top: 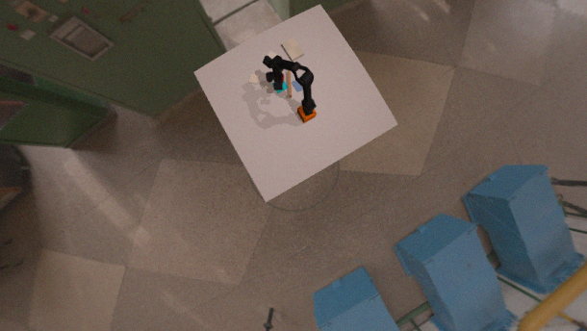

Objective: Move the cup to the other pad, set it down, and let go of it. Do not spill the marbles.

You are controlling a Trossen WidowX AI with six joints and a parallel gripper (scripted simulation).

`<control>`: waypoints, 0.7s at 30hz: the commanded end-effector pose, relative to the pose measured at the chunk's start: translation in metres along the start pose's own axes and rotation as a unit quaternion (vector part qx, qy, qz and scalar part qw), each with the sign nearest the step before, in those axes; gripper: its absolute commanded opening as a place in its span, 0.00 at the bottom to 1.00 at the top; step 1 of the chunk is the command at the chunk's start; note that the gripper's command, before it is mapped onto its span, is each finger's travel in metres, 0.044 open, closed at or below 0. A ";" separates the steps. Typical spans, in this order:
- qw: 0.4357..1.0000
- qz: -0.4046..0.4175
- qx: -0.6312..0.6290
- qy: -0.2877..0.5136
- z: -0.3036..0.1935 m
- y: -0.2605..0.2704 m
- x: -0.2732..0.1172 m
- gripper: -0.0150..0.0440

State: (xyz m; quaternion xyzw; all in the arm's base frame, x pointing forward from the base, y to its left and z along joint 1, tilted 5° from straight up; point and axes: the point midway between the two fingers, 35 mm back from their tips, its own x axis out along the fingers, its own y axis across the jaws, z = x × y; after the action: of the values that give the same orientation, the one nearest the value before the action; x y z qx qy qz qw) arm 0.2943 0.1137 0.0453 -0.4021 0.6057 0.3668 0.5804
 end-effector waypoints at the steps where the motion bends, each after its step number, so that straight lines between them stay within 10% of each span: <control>1: 1.000 0.002 0.002 -0.001 0.002 0.000 0.006 0.25; 21: 1.000 0.002 0.002 -0.001 0.003 0.000 0.043 0.25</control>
State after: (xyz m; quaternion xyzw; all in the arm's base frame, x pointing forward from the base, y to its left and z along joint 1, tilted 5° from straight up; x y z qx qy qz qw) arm 0.2977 0.1139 0.0100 -0.4012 0.6045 0.3652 0.5833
